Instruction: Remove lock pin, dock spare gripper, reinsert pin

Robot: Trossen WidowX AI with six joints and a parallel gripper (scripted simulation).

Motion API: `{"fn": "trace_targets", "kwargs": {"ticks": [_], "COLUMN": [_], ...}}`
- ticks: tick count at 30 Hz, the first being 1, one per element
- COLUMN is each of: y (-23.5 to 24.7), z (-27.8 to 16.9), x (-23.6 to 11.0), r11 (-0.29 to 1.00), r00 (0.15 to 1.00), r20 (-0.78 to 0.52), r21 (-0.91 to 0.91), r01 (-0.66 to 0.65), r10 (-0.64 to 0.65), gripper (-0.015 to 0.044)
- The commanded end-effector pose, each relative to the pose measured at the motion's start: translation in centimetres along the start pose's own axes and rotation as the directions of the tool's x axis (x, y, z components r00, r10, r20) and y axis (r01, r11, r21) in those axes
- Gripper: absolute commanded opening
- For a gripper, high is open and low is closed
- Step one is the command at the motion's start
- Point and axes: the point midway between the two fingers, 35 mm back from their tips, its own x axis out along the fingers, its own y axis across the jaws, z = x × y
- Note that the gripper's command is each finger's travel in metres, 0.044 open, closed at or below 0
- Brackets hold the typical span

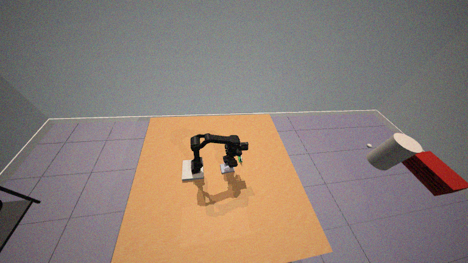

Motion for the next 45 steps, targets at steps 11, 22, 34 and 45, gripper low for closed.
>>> {"fn": "trace_targets", "kwargs": {"ticks": [11, 22, 34, 45], "y": [0.0, 0.0, 0.0, 0.0], "z": [0.0, 0.0, -1.2, -3.0], "x": [0.0, 0.0, -1.4, -3.0], "r11": [1.0, 1.0, 1.0, 1.0], "r00": [1.0, 1.0, 1.0, 0.999], "r20": [0.001, 0.001, -0.016, -0.048], "r21": [0.0, 0.0, 0.0, -0.002], "r01": [0.0, 0.0, 0.0, 0.0], "r10": [0.0, 0.0, 0.0, 0.0], "gripper": [0.0079, 0.0367, 0.044, 0.044]}}
